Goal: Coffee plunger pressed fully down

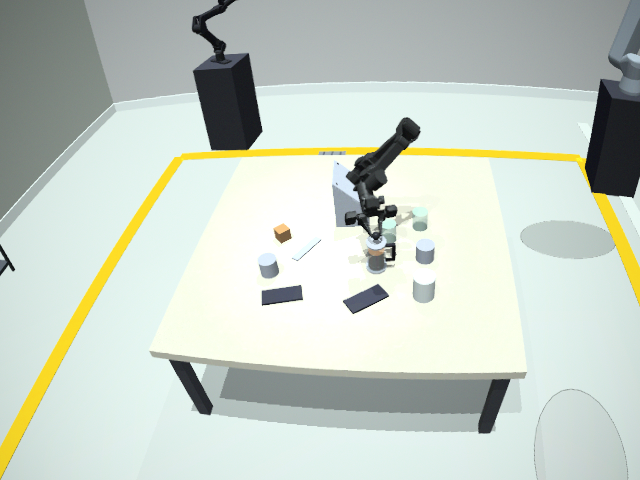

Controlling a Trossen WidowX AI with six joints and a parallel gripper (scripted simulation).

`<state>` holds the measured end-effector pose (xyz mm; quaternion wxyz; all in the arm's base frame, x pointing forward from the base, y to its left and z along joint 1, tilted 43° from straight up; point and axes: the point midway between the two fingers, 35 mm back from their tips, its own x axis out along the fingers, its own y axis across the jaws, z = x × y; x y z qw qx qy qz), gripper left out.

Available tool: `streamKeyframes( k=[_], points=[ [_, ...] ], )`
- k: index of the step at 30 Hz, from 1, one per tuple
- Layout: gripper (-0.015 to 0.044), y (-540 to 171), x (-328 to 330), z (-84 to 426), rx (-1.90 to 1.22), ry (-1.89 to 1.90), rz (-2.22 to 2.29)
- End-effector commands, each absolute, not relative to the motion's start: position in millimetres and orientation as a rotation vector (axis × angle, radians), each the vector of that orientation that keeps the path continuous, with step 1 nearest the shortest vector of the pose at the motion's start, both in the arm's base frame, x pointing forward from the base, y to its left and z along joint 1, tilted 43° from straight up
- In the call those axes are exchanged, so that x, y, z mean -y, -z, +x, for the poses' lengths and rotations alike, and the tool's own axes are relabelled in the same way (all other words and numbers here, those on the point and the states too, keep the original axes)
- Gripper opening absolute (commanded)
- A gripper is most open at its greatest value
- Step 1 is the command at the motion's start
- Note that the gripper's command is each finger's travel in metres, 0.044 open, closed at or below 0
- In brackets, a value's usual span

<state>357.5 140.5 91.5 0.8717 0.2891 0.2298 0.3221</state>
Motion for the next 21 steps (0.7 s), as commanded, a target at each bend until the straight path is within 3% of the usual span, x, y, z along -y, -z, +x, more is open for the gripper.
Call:
streamKeyframes(
  k=[1,20,21],
  points=[
    [0.0123,-87.9,-143.8,356.8,-0.499,-0.680,0.612],
    [0.0123,-91.4,-141.3,359.3,-0.483,-0.675,0.606],
    [0.0150,-91.4,-141.3,359.3,-0.483,-0.675,0.606]
  ],
)
